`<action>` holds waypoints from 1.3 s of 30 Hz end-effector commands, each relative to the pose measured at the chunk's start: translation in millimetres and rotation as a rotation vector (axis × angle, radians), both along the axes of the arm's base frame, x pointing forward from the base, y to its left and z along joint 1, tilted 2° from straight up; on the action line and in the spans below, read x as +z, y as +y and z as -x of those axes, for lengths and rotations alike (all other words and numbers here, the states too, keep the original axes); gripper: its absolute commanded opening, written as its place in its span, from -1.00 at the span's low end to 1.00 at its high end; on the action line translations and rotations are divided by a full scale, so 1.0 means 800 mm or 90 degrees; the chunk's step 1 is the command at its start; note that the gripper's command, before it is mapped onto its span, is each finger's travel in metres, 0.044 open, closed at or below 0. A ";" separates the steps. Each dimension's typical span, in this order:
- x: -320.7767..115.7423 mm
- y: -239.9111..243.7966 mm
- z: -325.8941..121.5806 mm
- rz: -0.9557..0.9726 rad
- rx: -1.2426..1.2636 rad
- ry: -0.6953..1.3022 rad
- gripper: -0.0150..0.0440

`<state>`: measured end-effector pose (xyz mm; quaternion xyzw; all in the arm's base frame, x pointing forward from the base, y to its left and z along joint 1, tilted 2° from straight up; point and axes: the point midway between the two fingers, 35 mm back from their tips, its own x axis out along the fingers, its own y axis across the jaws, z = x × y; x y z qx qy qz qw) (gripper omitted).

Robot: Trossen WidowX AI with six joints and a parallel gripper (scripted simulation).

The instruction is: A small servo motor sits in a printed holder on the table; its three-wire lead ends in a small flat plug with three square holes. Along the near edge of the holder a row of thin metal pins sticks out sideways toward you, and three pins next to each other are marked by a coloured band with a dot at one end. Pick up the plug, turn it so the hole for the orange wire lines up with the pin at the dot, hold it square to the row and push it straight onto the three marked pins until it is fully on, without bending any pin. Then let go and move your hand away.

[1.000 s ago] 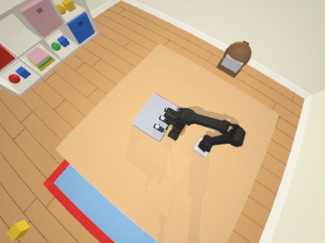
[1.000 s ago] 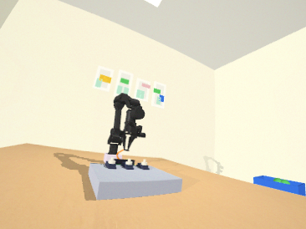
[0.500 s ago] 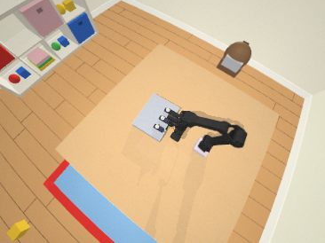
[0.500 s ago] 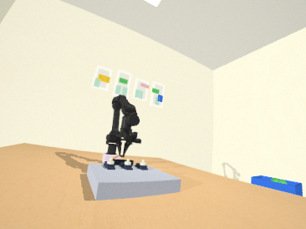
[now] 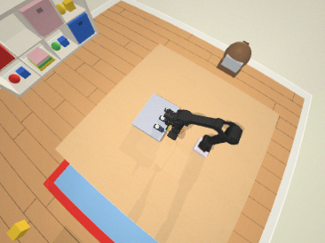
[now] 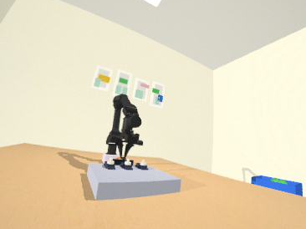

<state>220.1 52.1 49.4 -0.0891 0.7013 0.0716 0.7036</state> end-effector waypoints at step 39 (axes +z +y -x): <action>-0.001 0.009 -0.042 0.002 0.003 -0.001 -0.49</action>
